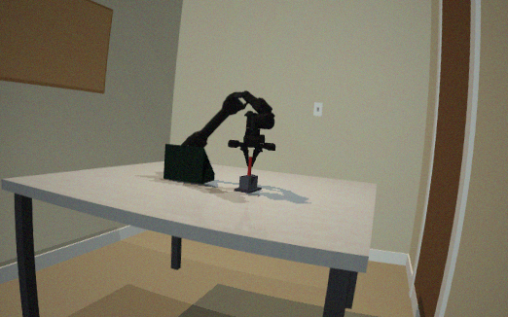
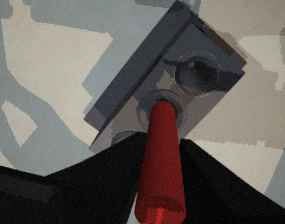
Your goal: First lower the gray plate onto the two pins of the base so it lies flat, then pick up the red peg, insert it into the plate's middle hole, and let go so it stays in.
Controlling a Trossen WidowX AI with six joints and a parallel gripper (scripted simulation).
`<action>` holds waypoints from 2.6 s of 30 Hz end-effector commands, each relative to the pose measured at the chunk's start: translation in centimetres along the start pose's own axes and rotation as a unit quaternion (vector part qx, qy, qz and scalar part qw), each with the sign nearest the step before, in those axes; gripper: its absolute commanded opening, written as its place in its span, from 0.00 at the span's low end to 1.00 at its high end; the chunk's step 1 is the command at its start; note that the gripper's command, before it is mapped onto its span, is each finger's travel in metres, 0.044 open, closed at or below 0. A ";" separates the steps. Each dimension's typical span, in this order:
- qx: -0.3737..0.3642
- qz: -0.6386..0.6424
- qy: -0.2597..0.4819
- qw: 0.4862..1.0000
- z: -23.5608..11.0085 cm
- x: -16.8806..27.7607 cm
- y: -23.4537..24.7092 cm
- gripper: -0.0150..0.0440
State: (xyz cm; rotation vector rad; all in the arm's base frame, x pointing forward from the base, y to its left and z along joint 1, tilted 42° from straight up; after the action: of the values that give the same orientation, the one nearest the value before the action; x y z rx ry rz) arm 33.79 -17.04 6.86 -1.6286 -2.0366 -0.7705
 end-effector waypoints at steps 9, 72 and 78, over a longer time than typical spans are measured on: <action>-0.001 0.000 0.000 1.000 -0.1 0.0 0.0 0.25; -0.002 0.002 0.000 1.000 -1.9 0.5 -0.1 0.51; -0.002 0.002 0.000 1.000 -2.3 0.6 -0.1 0.51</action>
State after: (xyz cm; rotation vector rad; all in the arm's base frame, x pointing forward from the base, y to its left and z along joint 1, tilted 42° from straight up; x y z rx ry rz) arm 33.55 -17.91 8.70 -1.6356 -2.0257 -0.7741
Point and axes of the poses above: the point midway between the two fingers, 35 mm back from their tips, its own z axis out along the fingers, its own y axis across the jaws, x = y × z, the point moved 10 cm from there along -z, back along the fingers, and after that the axes turned 12 degrees about z, right-handed, at the moved point
